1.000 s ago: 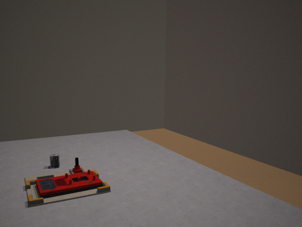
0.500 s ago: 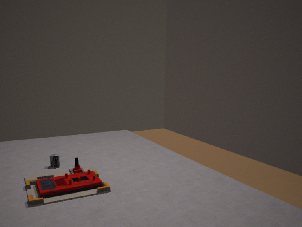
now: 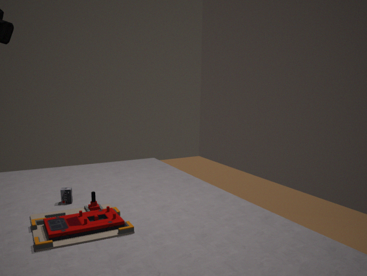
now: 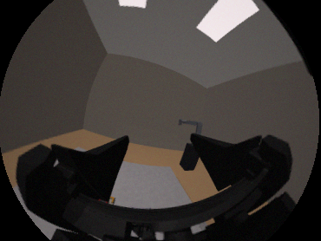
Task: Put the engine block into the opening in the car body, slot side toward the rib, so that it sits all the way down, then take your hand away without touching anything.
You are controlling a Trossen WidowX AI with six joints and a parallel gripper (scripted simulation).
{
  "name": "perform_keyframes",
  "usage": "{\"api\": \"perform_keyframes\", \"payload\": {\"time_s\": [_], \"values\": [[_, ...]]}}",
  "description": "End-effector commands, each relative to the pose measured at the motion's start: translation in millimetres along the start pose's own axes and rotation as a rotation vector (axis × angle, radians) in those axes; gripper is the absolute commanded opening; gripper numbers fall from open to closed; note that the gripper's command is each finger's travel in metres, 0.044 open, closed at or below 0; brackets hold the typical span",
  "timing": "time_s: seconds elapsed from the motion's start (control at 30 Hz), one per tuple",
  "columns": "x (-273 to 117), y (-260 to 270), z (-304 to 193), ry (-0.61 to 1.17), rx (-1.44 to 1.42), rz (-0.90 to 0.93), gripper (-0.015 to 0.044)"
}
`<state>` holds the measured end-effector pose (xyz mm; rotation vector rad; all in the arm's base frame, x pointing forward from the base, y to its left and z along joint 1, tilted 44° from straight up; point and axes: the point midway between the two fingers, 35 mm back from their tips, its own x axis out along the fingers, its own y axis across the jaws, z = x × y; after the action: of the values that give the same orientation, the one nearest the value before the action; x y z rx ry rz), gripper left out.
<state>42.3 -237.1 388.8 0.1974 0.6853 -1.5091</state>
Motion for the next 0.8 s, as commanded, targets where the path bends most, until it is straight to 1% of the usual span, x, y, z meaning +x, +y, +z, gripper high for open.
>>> {"api": "perform_keyframes", "payload": {"time_s": [0.0, 0.37, 0.77], "values": [[11, 26, -3, 0.025, -0.097, 0.086, 0.0440], [22, 86, -17, 0.061, -0.322, 0.290, 0.0440], [23, 154, -40, 0.077, -0.601, 0.535, 0.0440]]}}
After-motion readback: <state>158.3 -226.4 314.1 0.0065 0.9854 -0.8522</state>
